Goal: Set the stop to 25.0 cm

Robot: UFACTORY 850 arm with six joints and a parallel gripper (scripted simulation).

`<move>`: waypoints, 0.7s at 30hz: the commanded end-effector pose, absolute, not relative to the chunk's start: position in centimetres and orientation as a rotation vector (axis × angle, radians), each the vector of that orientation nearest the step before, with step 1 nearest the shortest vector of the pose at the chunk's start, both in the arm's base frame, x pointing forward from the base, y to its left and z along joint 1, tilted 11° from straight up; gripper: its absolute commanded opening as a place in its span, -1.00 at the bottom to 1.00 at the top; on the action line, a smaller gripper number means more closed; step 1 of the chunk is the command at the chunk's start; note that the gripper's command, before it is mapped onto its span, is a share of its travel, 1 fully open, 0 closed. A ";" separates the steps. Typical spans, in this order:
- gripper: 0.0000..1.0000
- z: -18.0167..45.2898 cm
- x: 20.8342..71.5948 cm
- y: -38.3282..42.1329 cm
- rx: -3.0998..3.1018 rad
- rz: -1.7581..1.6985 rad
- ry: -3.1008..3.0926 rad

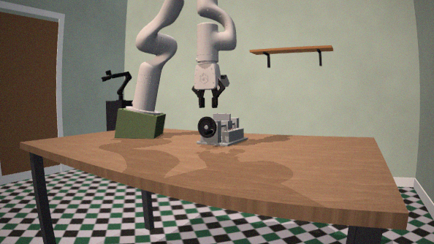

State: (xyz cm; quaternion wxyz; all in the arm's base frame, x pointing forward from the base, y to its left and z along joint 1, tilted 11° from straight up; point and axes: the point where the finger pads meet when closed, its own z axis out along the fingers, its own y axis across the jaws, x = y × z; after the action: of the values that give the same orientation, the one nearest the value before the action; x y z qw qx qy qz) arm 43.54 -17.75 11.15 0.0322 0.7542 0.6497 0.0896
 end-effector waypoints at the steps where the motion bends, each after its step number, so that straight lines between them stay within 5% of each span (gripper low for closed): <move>1: 0.13 11.5 44.1 -15.8 2.321 0.275 2.000; 21: 0.13 13.2 47.9 -0.7 2.321 0.275 2.000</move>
State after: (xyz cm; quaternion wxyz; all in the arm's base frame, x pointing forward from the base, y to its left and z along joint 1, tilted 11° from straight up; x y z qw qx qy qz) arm 46.76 -4.24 12.72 0.0326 0.7518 0.6506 0.1024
